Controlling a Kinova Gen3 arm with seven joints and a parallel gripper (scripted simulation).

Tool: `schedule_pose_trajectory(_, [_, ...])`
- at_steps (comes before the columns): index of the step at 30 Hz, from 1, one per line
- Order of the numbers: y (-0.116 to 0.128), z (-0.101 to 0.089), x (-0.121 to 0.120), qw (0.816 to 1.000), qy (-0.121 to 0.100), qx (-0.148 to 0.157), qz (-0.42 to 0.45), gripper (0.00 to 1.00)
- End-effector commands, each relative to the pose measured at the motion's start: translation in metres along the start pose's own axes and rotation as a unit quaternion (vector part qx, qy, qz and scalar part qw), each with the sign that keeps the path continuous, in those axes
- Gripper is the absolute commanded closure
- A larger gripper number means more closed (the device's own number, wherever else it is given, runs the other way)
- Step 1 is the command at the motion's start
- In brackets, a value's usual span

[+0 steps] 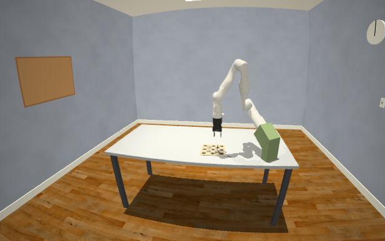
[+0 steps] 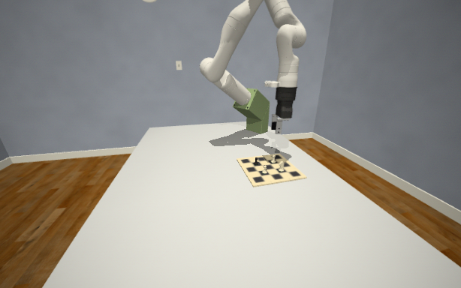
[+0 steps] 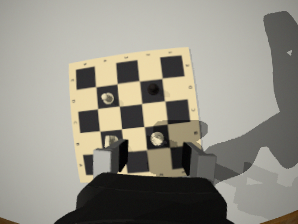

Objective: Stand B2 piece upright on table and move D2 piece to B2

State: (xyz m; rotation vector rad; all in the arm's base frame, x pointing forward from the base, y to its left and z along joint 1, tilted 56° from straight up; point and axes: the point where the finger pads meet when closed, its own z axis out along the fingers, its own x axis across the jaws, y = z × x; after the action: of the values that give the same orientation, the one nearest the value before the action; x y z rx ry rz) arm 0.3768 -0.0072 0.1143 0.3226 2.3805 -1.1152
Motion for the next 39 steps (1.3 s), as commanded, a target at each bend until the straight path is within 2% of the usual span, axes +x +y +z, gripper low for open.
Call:
schedule_pose_trajectory(1, [0.001,-0.001,0.0,1.0,-0.001,-0.001,0.0,0.0])
schedule_pose_trajectory(15, [-0.001,0.001,0.001,1.0,0.001,0.0,0.021,0.0])
schedule_pose_trajectory(20, [-0.004,0.006,0.004,0.996,0.005,0.003,0.087,0.0])
schedule_pose_trajectory(24, [-0.007,0.012,0.008,0.984,0.009,0.007,0.175,0.0])
schedule_pose_trajectory(29, [-0.01,0.021,0.013,0.949,0.013,0.011,0.315,0.0])
schedule_pose_trajectory(31, [-0.01,0.021,0.013,0.949,0.013,0.011,0.315,0.0])
schedule_pose_trajectory(34, [-0.01,0.027,0.014,0.915,0.013,0.012,0.403,0.0])
schedule_pose_trajectory(39, [-0.007,0.036,0.012,0.845,0.011,0.011,0.535,0.0])
